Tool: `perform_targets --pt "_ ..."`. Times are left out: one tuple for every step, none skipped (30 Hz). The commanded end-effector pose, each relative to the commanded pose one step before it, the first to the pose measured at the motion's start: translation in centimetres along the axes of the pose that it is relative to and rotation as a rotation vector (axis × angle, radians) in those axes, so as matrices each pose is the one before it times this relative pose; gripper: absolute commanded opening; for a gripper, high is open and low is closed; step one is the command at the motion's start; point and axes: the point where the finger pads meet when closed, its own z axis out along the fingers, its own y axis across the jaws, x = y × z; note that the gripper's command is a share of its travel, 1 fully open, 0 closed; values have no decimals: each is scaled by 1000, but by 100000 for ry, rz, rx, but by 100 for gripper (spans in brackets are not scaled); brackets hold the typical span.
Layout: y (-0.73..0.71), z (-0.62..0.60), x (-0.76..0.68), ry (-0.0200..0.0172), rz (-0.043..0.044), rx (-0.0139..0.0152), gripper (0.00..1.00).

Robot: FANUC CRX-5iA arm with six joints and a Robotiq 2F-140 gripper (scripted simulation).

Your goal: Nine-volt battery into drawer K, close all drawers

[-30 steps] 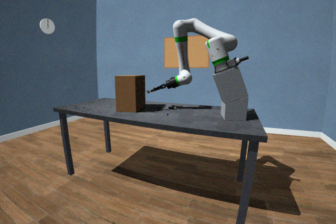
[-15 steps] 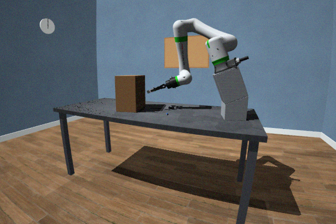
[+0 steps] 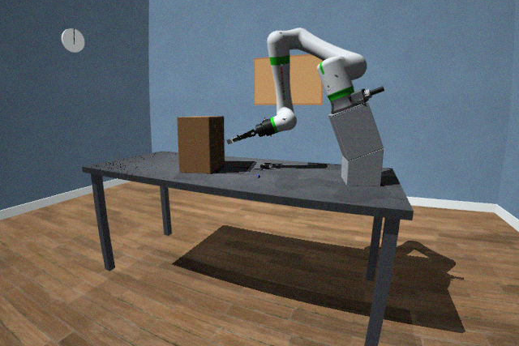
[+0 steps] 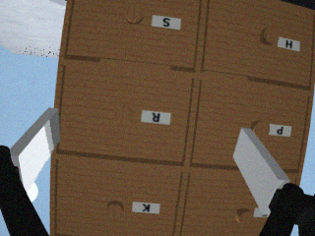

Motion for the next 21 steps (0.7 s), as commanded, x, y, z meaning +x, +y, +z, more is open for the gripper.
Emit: perform_targets --pt "-7 -1 -11 -8 -10 5 100" --pt "0 -1 -1 11 0 -1 100" --pt "0 -3 -2 29 1 -1 100" --pt "0 0 0 0 0 0 100" --pt "0 0 0 0 0 0 100" --pt "0 -5 -3 55 1 -2 100" --pt "1 -8 -5 88 2 -4 100" --pt "1 -12 -7 129 2 -5 100" --pt "1 -17 -9 176 3 -7 100" --pt "2 -22 -12 229 3 -8 100" --pt "2 -28 -15 288 4 -9 100" --pt "2 -35 -18 352 3 -9 100" --pt "1 -43 -21 420 3 -7 100" --pt "1 -52 -23 492 2 -4 100" --pt "0 -62 -26 568 0 1 100" --pt "-2 -73 -28 648 -3 9 100" --pt "-4 -85 -30 729 -7 20 100" --pt "-3 -95 -33 812 -7 20 100" --pt "9 -87 -41 893 15 -39 100" --pt "5 -101 -43 979 8 -21 100" --pt "0 0 0 0 0 0 100"
